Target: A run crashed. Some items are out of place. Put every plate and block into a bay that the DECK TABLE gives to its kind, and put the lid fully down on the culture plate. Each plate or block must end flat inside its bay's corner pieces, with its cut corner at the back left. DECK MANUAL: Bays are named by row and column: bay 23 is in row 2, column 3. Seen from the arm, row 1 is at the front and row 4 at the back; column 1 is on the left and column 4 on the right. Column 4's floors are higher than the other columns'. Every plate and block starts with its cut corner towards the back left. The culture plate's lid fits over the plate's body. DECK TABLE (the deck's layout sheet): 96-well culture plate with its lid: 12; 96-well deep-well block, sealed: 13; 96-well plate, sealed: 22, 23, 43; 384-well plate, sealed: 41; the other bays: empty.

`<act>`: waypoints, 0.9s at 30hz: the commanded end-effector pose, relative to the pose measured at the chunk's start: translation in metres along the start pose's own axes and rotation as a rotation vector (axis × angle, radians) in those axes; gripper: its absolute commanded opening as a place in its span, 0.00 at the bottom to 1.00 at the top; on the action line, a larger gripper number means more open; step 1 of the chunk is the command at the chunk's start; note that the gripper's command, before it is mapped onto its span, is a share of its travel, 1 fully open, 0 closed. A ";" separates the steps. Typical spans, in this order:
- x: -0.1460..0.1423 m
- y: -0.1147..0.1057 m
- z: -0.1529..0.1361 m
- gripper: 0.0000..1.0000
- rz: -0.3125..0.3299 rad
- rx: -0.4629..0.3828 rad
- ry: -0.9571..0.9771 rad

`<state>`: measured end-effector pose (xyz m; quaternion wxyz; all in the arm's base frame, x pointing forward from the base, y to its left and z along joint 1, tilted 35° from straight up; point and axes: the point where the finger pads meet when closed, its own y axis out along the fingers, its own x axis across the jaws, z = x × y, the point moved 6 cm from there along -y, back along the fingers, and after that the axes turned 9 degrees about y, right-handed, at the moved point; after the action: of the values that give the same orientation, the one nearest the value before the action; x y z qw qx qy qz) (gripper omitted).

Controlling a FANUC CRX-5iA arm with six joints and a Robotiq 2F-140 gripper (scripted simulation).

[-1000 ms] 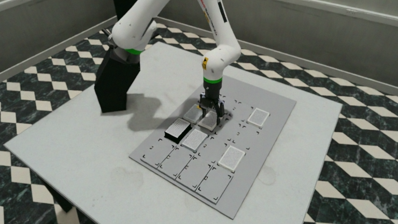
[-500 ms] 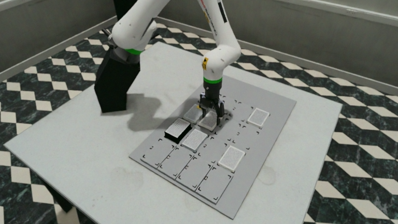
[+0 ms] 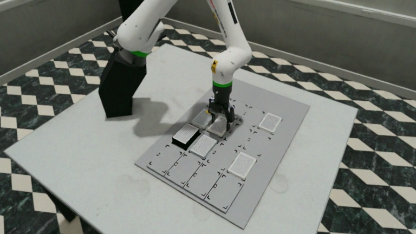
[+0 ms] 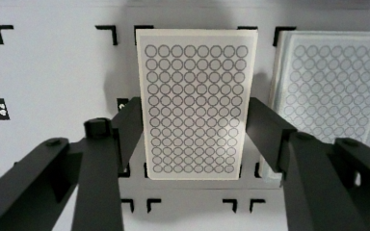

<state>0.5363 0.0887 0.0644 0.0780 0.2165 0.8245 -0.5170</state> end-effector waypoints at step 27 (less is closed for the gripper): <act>-0.001 0.001 0.000 0.61 0.001 0.000 0.000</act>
<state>0.5370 0.0893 0.0632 0.0780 0.2165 0.8245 -0.5170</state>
